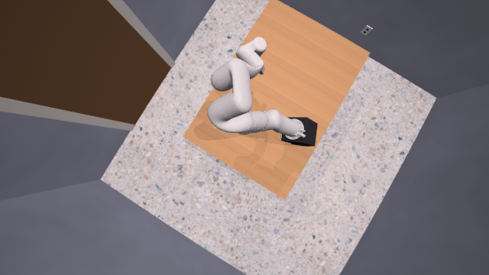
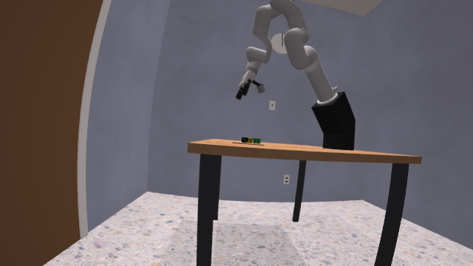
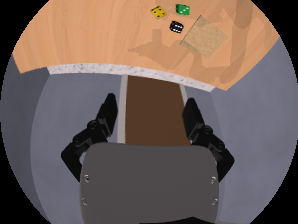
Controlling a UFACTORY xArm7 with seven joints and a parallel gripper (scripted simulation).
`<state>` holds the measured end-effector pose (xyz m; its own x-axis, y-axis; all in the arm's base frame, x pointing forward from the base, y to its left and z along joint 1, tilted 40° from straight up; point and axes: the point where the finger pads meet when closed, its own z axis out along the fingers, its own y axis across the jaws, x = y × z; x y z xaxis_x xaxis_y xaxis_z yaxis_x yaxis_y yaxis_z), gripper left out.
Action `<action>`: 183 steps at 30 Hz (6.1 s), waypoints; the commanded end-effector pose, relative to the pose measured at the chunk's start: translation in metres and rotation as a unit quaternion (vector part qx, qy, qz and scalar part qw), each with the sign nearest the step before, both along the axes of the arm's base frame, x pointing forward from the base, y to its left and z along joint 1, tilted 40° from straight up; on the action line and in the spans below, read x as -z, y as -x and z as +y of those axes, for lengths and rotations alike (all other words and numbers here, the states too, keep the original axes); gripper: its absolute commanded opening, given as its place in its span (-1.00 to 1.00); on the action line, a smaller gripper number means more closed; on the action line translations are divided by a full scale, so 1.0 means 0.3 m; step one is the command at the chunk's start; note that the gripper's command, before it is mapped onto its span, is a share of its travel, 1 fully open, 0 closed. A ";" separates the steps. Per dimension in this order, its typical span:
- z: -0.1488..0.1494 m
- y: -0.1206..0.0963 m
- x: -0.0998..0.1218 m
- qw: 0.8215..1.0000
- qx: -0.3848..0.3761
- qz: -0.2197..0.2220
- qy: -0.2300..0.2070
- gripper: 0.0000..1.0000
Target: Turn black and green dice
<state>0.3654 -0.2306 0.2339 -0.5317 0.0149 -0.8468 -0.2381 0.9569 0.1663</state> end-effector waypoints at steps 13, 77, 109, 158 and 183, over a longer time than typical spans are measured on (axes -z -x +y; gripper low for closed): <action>0.059 -0.020 0.165 0.997 0.029 0.063 -0.015 1.00; 0.177 0.032 0.443 0.979 0.086 0.183 -0.020 1.00; 0.199 -0.040 0.537 0.978 0.086 0.187 -0.020 1.00; 0.235 -0.175 0.704 0.978 0.086 0.187 -0.020 1.00; 0.388 -0.101 0.724 0.978 0.086 0.187 -0.020 1.00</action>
